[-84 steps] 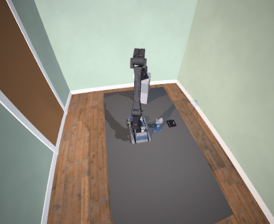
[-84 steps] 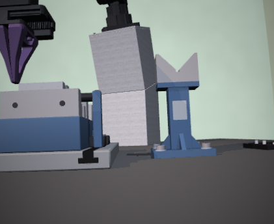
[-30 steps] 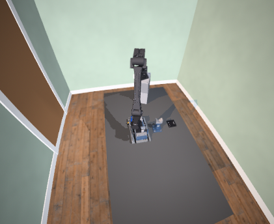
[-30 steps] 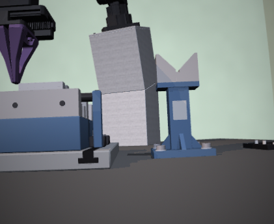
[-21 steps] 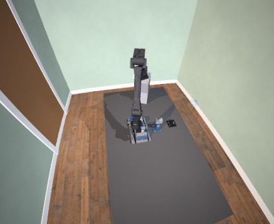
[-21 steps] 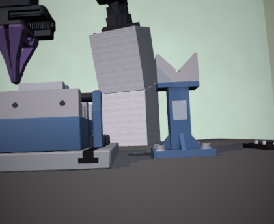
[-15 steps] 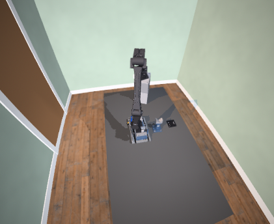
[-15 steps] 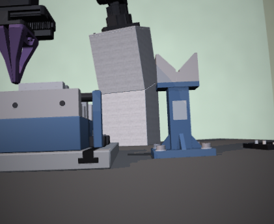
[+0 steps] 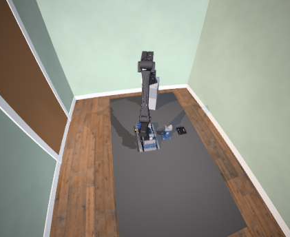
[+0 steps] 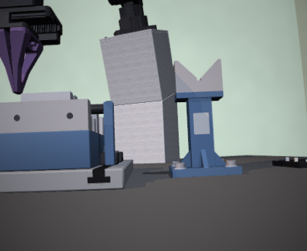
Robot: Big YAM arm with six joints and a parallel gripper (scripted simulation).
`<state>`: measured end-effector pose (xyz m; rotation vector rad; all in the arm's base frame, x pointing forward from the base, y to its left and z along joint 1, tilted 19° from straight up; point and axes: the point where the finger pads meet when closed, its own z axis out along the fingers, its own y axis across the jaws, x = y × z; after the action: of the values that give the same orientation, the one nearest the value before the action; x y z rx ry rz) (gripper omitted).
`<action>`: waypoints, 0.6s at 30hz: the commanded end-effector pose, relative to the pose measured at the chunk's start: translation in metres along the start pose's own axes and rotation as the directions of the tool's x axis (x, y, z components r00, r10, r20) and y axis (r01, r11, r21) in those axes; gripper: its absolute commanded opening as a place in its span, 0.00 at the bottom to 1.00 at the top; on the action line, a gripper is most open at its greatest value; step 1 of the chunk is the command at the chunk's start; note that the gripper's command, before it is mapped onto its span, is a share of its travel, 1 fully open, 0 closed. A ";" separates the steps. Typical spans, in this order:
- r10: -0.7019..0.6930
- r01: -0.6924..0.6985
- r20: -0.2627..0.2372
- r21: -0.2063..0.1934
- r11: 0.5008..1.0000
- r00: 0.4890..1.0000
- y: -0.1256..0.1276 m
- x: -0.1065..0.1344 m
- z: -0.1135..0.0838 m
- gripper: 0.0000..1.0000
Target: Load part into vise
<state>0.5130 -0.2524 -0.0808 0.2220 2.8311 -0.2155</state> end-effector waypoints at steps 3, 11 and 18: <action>-0.003 0.003 0.017 0.007 1.000 1.000 -0.004 -0.008 -0.003 0.00; -0.003 0.003 0.017 0.007 1.000 1.000 -0.004 -0.009 -0.003 0.00; -0.003 0.003 0.017 0.007 1.000 1.000 -0.004 -0.009 -0.003 0.00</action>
<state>0.5130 -0.2524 -0.0808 0.2220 2.8311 -0.2155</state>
